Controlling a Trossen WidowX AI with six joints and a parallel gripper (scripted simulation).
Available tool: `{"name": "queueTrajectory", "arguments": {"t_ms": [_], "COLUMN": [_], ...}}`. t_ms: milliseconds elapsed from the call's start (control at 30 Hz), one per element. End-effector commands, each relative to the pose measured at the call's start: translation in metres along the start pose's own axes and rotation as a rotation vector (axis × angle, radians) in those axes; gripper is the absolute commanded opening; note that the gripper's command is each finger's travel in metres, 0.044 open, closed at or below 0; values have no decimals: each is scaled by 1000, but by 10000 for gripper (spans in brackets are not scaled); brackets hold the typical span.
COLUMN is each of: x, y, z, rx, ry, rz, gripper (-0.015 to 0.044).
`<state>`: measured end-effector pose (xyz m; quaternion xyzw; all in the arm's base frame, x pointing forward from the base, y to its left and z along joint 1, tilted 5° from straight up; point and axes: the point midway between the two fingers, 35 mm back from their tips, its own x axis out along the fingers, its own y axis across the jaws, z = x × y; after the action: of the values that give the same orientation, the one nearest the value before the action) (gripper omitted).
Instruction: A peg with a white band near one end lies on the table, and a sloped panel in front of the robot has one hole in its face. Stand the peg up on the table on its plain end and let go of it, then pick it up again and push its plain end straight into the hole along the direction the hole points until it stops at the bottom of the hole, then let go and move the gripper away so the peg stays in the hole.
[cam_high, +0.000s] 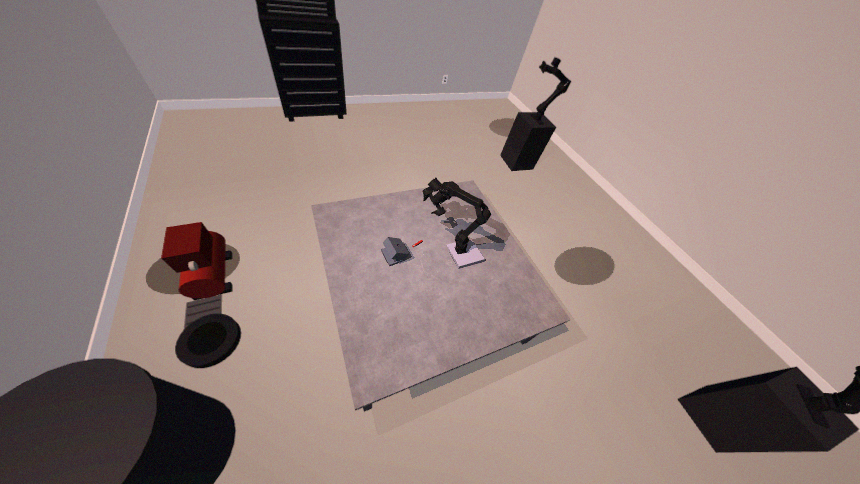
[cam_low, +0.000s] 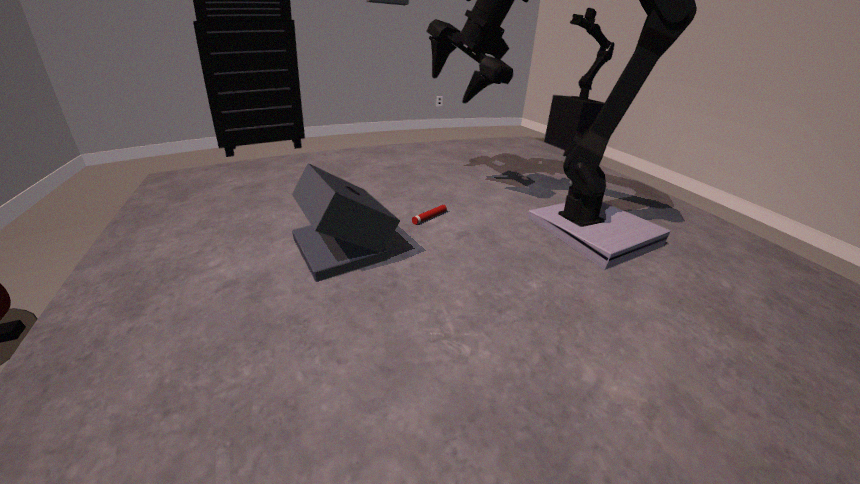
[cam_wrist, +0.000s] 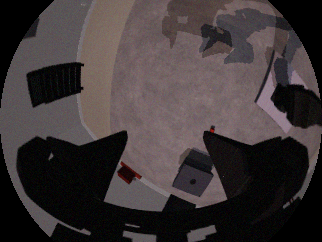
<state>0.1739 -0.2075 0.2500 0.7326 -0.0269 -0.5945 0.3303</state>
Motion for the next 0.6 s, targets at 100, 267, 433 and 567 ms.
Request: {"name": "queueTrajectory", "arguments": {"t_ms": [100, 267, 433, 567], "x": [38, 62, 91, 103], "y": [-22, -46, -92, -117], "z": [-50, -84, -126, -144], "rx": [-54, -38, -7, 4], "ry": [42, 33, -32, -79], "rz": [-140, -250, -388, -442], "gripper": [440, 440, 440, 440]}}
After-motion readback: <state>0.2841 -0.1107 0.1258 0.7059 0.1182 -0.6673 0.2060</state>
